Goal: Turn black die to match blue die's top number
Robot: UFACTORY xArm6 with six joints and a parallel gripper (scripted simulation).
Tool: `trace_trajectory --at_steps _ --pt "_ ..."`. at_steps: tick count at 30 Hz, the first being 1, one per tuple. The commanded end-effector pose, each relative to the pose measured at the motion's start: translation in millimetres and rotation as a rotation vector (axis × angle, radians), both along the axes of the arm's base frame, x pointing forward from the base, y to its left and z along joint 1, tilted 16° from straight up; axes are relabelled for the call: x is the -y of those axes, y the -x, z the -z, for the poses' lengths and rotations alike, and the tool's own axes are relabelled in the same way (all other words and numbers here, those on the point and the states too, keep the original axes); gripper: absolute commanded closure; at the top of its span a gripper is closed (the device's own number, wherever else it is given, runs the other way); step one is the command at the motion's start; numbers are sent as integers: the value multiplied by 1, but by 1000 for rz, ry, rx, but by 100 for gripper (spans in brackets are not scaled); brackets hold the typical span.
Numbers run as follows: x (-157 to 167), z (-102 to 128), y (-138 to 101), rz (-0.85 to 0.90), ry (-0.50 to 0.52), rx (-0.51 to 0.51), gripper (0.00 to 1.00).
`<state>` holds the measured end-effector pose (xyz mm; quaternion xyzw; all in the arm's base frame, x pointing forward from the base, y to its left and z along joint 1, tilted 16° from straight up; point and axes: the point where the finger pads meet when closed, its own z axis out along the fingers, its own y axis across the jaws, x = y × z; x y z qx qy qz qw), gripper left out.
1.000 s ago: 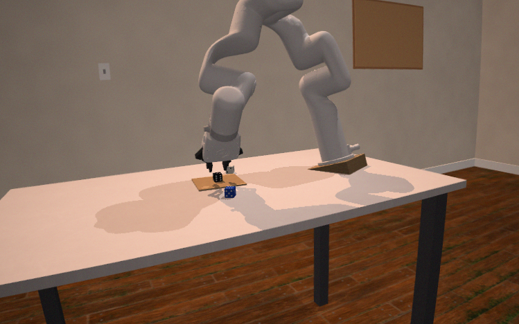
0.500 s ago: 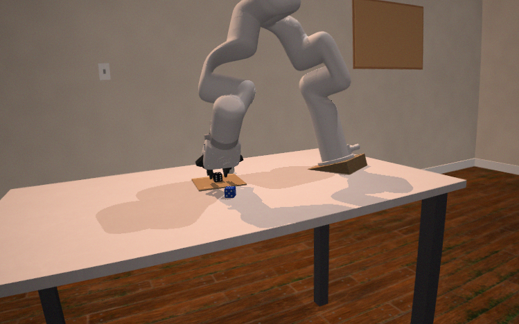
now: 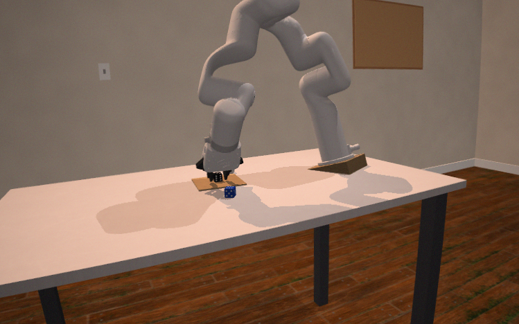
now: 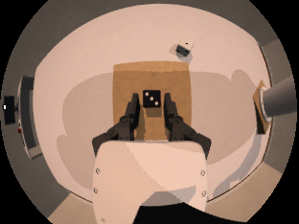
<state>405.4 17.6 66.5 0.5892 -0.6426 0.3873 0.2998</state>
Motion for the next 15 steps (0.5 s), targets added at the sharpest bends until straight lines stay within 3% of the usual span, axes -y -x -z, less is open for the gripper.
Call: trace_trajectory --at_steps 1,15 --pt "-1 -1 -1 -1 -2 3 58" --pt "-1 -1 -1 -1 -2 3 58"
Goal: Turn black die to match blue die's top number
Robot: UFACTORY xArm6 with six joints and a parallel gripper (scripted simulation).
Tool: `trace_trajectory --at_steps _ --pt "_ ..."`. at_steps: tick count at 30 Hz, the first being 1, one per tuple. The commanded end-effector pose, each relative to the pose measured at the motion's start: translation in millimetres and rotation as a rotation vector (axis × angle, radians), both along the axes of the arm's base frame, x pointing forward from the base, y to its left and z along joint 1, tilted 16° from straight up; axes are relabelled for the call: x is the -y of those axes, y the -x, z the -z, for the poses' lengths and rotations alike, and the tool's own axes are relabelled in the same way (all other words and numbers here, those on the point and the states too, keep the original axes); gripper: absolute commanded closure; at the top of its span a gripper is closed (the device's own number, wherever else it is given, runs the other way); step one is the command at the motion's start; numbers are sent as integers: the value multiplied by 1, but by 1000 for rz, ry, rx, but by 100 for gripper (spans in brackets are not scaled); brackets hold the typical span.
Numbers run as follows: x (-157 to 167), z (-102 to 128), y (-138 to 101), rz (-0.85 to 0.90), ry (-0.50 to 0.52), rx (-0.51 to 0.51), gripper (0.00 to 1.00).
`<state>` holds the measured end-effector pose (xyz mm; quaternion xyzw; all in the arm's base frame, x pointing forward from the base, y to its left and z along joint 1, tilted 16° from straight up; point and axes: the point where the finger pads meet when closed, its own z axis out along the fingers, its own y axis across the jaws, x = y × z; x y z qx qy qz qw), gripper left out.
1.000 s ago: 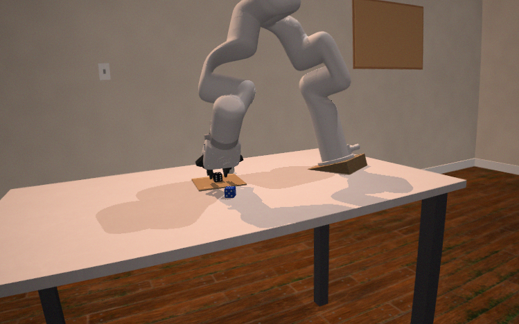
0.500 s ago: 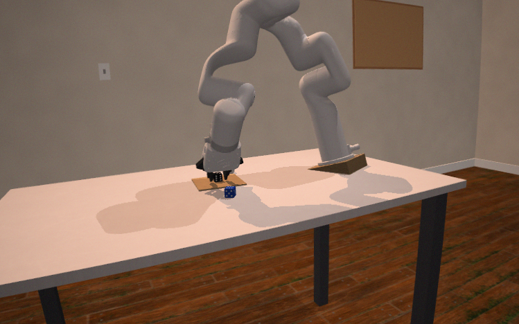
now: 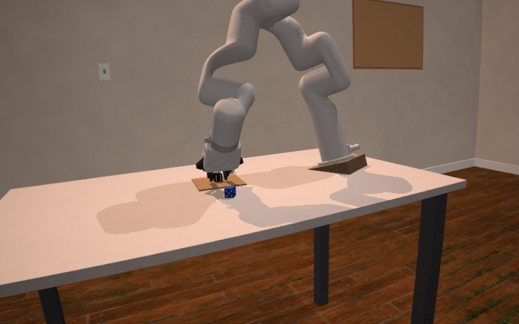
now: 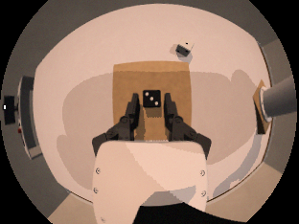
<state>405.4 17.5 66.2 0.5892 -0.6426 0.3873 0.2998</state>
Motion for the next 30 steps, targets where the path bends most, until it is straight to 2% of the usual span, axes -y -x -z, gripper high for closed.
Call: trace_trajectory --at_steps 1,20,21,30 --pt "-1 -1 -1 -1 -2 3 58" --pt "-1 -1 -1 -1 -2 3 58" --pt "-1 -1 -1 -1 -2 3 79" --pt "-1 -1 -1 -1 -2 3 79"
